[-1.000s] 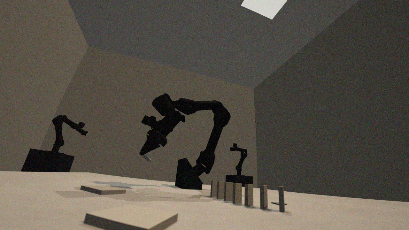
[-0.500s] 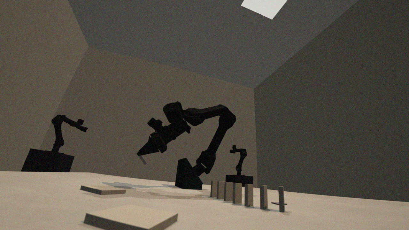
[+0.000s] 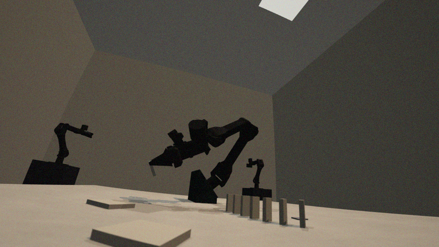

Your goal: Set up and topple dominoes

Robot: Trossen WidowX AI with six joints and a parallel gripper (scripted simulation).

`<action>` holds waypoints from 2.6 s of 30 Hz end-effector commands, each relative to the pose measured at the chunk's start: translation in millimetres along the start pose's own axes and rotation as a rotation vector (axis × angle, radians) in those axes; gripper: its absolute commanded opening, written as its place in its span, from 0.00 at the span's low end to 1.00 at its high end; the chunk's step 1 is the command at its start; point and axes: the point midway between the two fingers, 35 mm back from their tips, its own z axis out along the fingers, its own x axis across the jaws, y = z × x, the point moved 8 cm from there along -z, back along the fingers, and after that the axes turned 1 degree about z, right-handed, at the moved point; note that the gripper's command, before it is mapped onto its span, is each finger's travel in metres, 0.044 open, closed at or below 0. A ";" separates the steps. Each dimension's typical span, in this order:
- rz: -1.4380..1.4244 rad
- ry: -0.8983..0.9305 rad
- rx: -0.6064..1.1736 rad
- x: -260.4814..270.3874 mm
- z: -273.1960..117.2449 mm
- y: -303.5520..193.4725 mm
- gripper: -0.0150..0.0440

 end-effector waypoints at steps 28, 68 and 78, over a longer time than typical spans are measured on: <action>0.194 0.142 -0.485 -23.4 -42.5 -51.3 0.44; 0.206 0.151 -0.486 -3.1 -8.4 -116.1 0.44; 0.201 0.151 -0.496 -2.4 9.3 -146.3 0.44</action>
